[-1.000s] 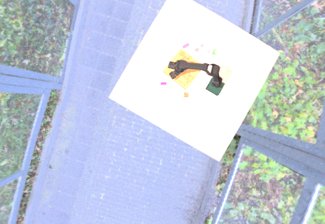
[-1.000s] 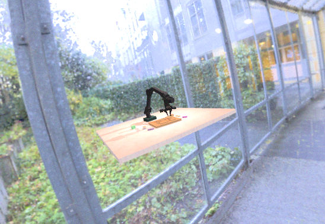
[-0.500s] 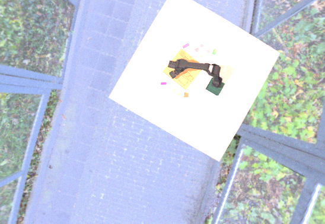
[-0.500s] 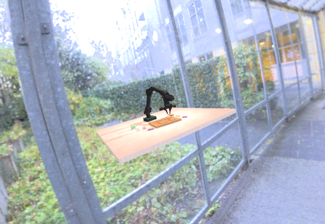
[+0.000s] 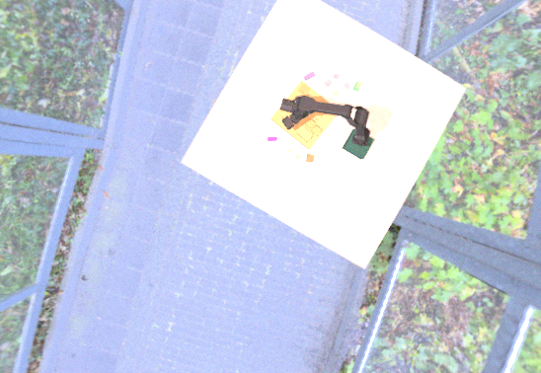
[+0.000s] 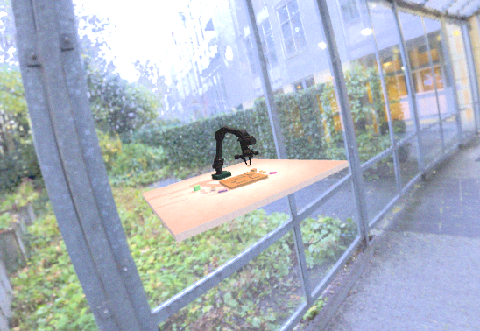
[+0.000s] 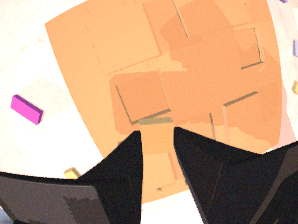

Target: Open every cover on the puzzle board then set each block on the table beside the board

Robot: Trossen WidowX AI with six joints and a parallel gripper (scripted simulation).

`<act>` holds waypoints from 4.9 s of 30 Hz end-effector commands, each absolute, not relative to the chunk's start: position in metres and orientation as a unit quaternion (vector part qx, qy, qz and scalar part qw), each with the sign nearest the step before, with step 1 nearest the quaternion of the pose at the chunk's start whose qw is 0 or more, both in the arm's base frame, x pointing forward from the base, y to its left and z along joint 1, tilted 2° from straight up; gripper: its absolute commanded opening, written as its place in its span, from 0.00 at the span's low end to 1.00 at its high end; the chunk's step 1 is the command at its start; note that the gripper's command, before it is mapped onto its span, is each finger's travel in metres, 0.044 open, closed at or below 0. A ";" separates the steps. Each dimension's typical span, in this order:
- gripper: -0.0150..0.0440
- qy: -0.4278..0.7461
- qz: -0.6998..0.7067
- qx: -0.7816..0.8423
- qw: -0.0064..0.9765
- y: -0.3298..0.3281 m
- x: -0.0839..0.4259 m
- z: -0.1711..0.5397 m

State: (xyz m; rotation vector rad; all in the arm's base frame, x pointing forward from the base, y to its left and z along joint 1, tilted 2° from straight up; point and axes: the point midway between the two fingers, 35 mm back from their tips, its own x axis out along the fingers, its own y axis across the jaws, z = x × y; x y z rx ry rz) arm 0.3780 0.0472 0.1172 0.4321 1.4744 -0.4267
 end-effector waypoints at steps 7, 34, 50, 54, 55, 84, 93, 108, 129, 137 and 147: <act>0.39 0.657 -0.193 0.194 0.702 0.011 0.370 0.125; 0.39 0.659 -0.197 0.190 0.701 -0.086 0.324 0.127; 0.39 0.659 -0.198 0.188 0.700 -0.134 0.283 0.126; 0.39 0.660 -0.199 0.188 0.700 -0.144 0.271 0.125; 0.39 0.660 -0.199 0.188 0.700 -0.147 0.268 0.125; 0.39 0.661 -0.202 0.184 0.698 -0.197 0.170 0.116; 0.39 0.661 -0.202 0.184 0.698 -0.200 0.166 0.109; 0.39 0.661 -0.203 0.184 0.698 -0.203 0.170 0.084; 0.39 0.661 -0.202 0.184 0.698 -0.205 0.172 0.049; 0.39 0.661 -0.202 0.184 0.698 -0.205 0.171 0.036; 0.39 0.662 -0.202 0.184 0.698 -0.203 0.171 0.020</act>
